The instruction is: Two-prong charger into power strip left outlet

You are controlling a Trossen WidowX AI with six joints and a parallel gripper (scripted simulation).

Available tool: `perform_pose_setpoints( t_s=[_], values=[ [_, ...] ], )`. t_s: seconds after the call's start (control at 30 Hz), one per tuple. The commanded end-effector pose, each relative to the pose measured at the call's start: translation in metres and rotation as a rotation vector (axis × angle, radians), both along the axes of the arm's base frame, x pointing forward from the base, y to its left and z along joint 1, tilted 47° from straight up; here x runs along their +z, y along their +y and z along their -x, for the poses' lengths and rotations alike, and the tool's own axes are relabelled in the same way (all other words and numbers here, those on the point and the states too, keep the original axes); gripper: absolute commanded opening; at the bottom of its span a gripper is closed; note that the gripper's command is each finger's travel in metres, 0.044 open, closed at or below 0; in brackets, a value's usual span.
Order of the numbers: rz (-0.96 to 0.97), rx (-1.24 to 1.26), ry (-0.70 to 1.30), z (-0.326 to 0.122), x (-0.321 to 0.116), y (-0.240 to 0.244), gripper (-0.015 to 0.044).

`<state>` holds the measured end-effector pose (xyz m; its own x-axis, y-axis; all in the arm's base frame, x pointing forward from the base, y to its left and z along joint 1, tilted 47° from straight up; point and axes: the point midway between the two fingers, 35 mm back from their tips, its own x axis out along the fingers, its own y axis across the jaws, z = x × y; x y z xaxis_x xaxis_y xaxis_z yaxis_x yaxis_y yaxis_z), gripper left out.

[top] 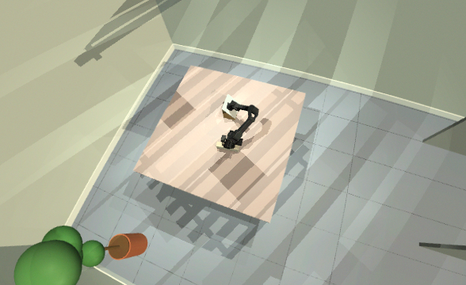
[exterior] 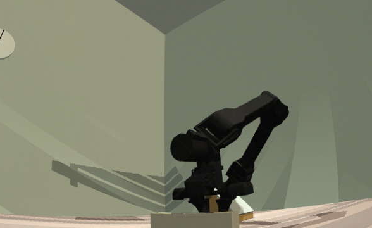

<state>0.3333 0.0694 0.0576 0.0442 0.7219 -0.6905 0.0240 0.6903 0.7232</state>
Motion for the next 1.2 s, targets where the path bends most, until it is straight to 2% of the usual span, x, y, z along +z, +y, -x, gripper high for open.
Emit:
perform_pose_setpoints(
  t_s=[0.0, 1.17],
  values=[
    [0.001, -0.001, -0.034, -0.0087, 0.0031, -0.0001, 0.0],
    [0.001, -0.001, -0.034, -0.0048, 0.004, -0.0004, 0.0]
  ],
)
